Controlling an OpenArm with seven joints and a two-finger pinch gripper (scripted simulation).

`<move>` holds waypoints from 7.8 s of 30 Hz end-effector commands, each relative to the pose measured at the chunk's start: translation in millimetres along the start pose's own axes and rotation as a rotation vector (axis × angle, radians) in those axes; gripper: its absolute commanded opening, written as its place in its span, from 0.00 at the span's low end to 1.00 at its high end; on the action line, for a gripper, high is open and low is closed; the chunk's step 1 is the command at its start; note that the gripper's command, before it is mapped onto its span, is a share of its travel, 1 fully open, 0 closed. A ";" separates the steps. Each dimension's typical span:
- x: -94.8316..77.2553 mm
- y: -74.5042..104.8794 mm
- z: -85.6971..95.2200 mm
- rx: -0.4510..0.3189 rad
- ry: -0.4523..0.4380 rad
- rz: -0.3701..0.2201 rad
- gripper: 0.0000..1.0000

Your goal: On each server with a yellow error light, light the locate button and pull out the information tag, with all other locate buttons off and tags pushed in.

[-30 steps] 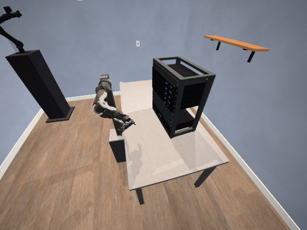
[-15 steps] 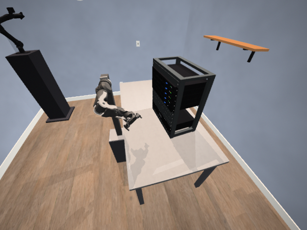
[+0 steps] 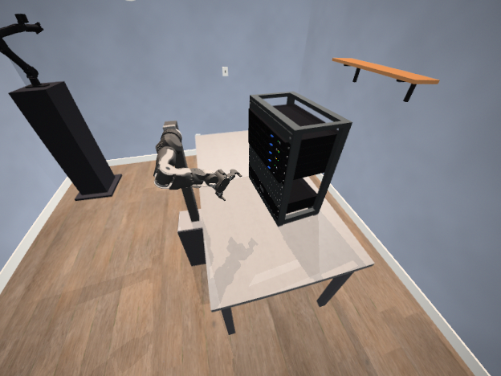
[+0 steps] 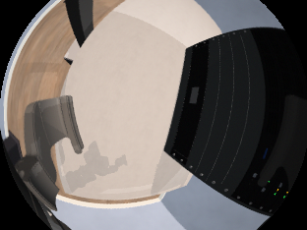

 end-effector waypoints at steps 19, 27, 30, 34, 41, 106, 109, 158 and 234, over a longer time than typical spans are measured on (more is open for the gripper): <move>-13.0 43.5 108.9 -0.543 -0.065 -0.227 1.00; -15.3 60.1 127.8 -0.655 -0.074 -0.277 1.00; -16.0 66.4 134.0 -0.695 -0.077 -0.296 1.00; -16.4 72.4 139.6 -0.730 -0.079 -0.310 1.00; -16.6 76.1 142.9 -0.752 -0.080 -0.318 1.00; -34.9 57.8 145.3 -0.756 -0.081 -0.322 1.00; -43.7 48.2 146.3 -0.756 -0.081 -0.322 1.00; -115.3 -30.5 153.8 -0.754 -0.082 -0.320 1.00; -112.0 -0.3 188.1 -0.755 -0.082 -0.320 1.00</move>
Point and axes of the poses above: the point where the finger pads meet when closed, its own y axis back along the fingers, its own z axis across the jaws, x = y × z, the point moved 3 cm from there along y, back along the fingers
